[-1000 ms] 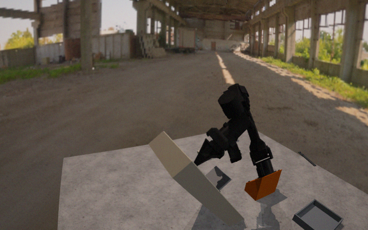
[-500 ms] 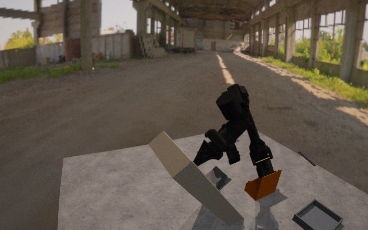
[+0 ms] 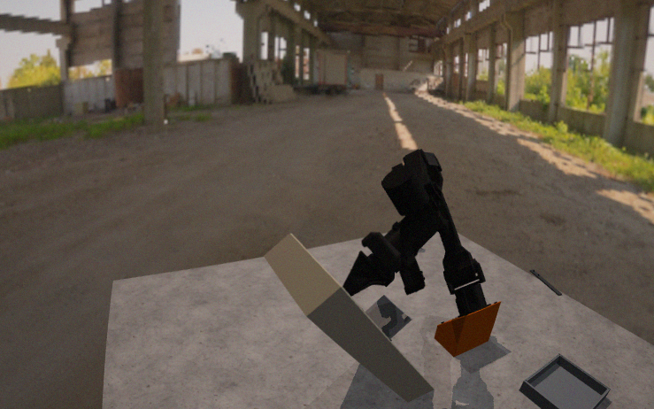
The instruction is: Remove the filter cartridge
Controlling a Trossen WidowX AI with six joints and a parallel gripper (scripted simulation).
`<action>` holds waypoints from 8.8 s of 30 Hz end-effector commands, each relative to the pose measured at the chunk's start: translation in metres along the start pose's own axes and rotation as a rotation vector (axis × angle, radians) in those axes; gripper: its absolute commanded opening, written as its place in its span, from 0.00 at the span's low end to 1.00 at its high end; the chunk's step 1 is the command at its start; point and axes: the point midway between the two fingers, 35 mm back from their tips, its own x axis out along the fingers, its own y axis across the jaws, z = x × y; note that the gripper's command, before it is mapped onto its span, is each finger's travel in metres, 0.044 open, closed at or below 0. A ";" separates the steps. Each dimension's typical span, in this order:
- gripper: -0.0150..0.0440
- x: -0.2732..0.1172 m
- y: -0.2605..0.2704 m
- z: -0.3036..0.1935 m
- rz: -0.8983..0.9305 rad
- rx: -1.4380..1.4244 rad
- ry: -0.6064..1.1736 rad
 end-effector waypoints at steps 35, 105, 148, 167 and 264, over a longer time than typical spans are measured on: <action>0.25 0.006 0.000 0.001 0.000 0.437 -0.006; 0.25 -0.069 0.004 0.004 0.008 1.735 -0.008; 0.43 -0.061 0.059 0.049 0.009 1.734 -0.008; 0.78 -0.105 -0.036 -0.027 0.006 1.748 -0.015; 0.25 -0.053 0.029 0.031 0.503 2.215 0.223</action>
